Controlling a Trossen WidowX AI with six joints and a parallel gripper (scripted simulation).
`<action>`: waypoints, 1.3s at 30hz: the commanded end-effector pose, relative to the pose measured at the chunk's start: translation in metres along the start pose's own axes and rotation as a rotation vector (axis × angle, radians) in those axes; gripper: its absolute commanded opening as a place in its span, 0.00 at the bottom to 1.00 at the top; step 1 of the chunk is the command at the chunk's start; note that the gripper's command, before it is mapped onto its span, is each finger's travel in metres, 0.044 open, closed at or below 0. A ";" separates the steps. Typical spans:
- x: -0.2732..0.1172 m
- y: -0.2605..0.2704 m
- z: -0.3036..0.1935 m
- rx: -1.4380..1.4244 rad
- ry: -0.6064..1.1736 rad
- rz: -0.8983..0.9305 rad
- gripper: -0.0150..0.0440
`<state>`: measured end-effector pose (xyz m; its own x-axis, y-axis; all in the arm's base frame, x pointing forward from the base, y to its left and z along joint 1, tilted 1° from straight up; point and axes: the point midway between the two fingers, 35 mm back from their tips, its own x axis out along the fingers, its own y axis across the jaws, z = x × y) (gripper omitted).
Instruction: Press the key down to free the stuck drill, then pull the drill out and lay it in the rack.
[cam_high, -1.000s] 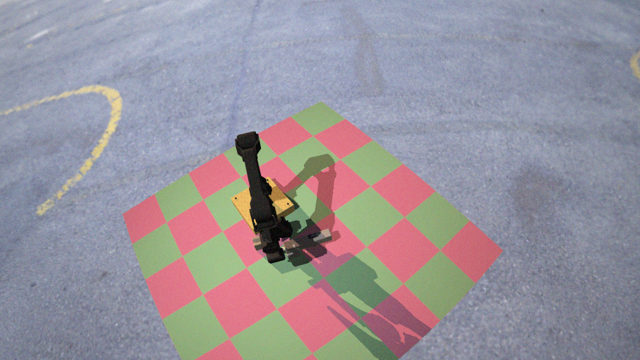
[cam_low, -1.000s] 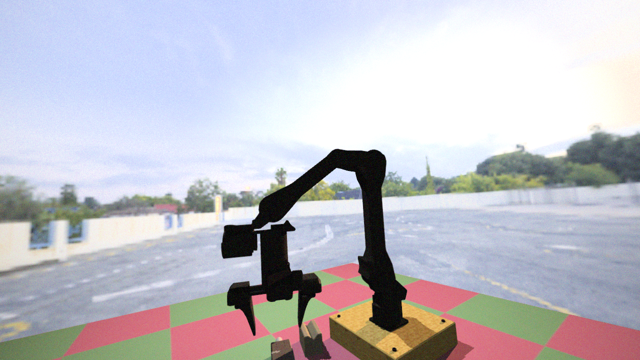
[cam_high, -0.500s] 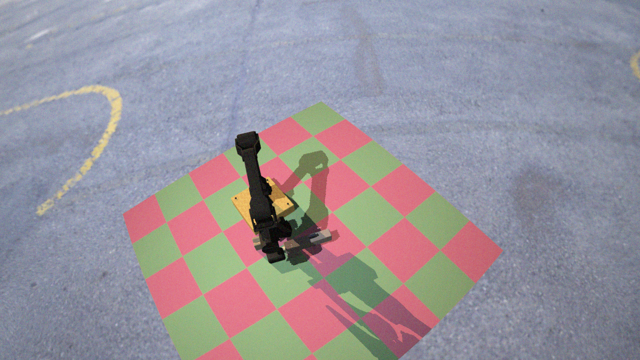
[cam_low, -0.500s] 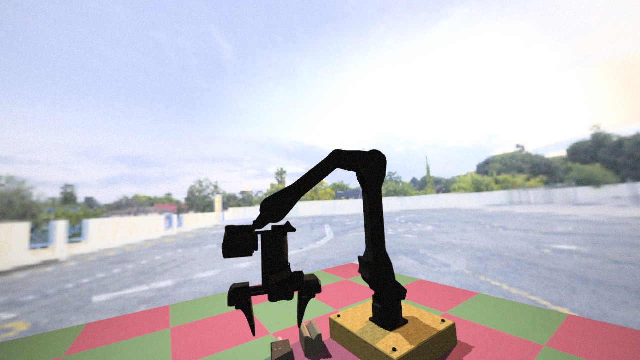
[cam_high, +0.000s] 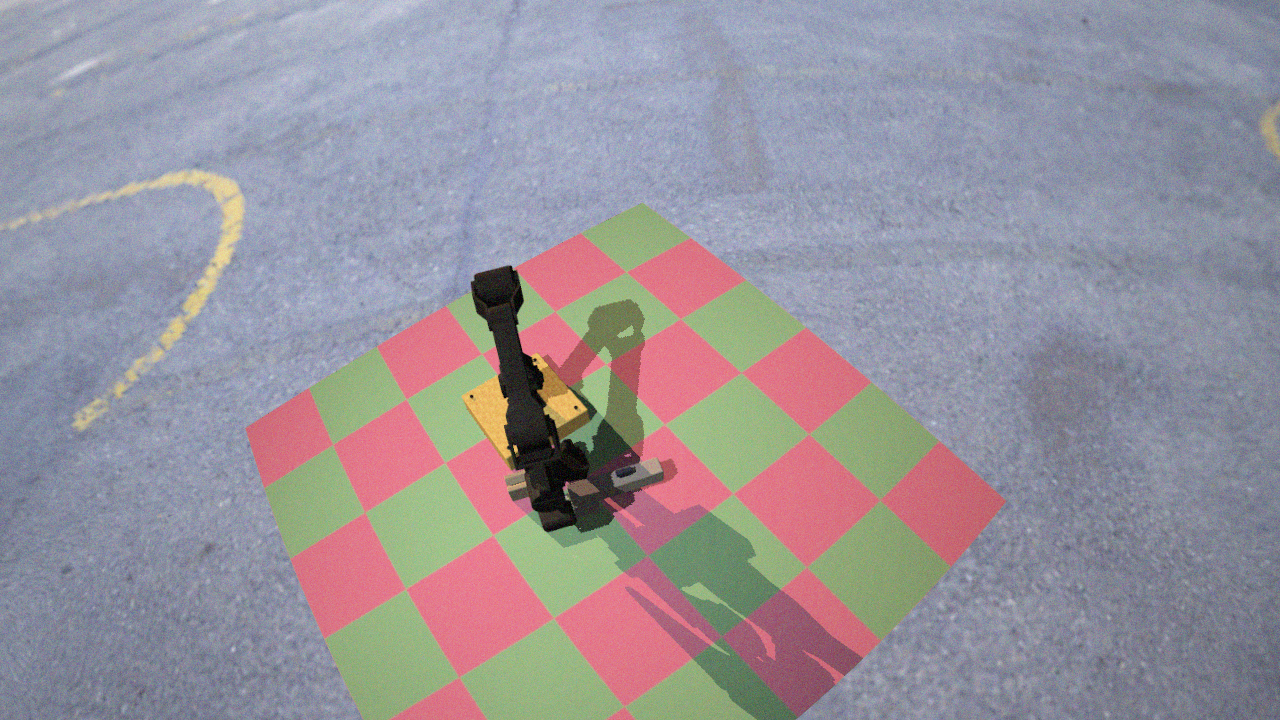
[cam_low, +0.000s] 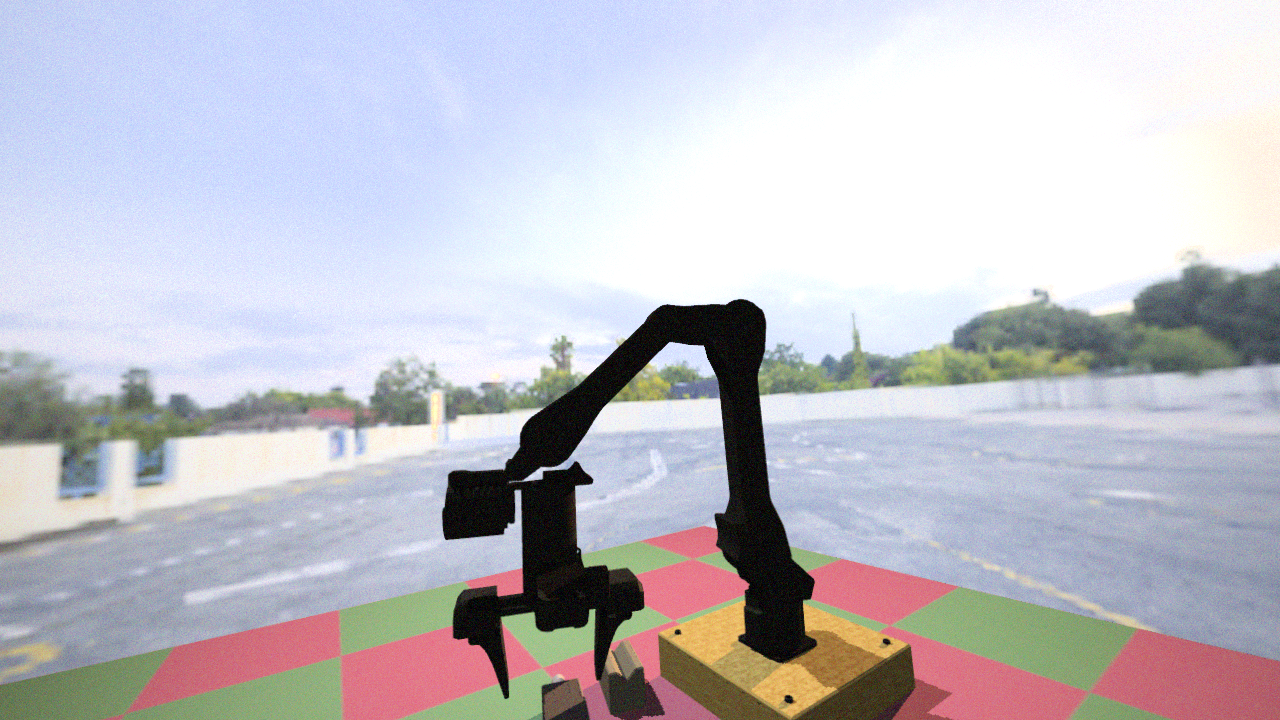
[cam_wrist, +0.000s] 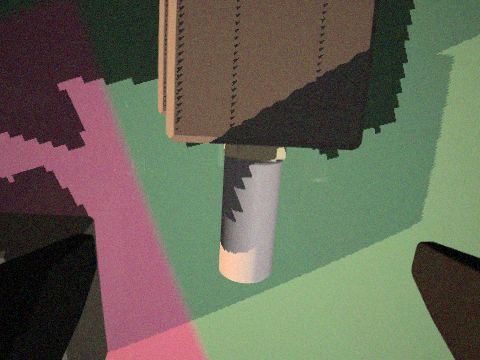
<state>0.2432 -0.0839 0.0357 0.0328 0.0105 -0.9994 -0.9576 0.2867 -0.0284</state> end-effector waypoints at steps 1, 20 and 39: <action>0.009 0.003 0.003 0.005 -0.004 0.011 1.00; 0.030 0.005 0.009 0.005 -0.004 0.011 1.00; 0.027 0.002 0.008 -0.001 -0.001 0.004 0.25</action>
<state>0.2428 -0.0750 0.0084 0.0237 0.0141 -0.9996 -0.9581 0.2860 -0.0187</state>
